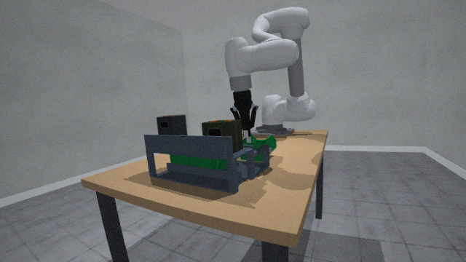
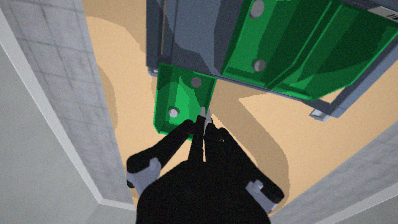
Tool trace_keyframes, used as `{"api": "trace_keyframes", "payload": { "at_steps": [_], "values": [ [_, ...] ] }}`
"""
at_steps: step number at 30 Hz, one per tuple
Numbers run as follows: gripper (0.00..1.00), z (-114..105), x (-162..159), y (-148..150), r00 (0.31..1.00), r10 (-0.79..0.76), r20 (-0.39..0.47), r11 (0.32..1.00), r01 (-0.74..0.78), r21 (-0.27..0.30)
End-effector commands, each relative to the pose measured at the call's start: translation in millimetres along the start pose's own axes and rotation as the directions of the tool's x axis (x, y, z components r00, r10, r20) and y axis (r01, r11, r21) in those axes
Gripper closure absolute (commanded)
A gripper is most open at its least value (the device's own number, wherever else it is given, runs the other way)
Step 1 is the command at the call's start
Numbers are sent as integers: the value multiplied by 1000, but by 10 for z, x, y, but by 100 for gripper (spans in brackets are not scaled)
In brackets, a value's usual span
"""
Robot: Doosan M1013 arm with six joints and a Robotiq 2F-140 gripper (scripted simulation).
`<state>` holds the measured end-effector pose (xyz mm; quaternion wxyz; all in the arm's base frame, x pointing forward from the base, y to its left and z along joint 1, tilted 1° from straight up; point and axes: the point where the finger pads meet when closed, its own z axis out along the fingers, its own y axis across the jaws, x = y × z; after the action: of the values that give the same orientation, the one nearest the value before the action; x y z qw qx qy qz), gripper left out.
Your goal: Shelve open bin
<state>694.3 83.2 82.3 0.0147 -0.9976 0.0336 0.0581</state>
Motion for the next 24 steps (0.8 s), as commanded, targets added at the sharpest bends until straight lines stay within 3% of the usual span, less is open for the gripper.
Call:
{"api": "trace_keyframes", "payload": {
  "at_steps": [1, 24],
  "values": [
    [100, -3, 12, 0, 1000, 0, 0, 1000, 0, 0],
    [100, -30, 254, 0, 1000, 0, 0, 1000, 0, 0]
  ]
}}
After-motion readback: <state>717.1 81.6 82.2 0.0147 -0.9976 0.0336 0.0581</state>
